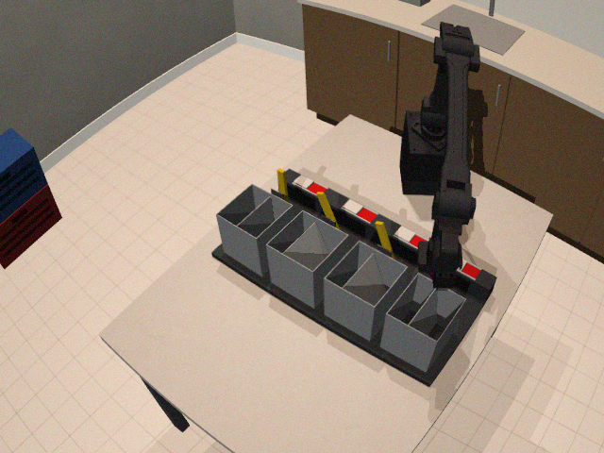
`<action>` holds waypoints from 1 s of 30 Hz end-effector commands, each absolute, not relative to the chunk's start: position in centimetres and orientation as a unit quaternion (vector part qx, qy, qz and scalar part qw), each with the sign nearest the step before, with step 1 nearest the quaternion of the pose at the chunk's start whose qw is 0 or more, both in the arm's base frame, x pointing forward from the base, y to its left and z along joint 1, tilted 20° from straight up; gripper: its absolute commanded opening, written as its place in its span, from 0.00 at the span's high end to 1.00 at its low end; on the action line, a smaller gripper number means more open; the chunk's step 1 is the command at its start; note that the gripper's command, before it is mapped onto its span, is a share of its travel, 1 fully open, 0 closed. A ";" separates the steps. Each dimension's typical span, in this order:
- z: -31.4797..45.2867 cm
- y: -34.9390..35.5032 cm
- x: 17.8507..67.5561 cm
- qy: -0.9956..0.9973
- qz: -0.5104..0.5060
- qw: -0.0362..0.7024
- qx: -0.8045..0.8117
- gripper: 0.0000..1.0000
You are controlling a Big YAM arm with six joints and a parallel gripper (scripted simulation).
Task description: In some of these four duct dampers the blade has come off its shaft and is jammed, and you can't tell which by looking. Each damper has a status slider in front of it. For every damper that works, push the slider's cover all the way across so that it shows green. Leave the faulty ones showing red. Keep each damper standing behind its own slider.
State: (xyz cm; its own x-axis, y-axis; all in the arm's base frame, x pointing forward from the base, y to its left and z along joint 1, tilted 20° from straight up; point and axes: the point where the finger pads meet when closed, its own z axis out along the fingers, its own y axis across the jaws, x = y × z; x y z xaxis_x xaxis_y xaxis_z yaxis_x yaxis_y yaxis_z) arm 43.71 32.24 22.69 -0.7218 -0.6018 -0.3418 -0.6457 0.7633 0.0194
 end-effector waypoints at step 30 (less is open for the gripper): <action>26.2 33.4 44.6 0.698 -0.005 0.208 -0.685 1.00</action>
State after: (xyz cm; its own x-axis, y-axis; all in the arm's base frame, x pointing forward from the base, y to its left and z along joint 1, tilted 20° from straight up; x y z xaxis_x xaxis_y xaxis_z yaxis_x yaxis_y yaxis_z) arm 43.70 32.26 22.69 -0.1167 -0.9558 -0.2699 -0.9614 0.1769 -0.2108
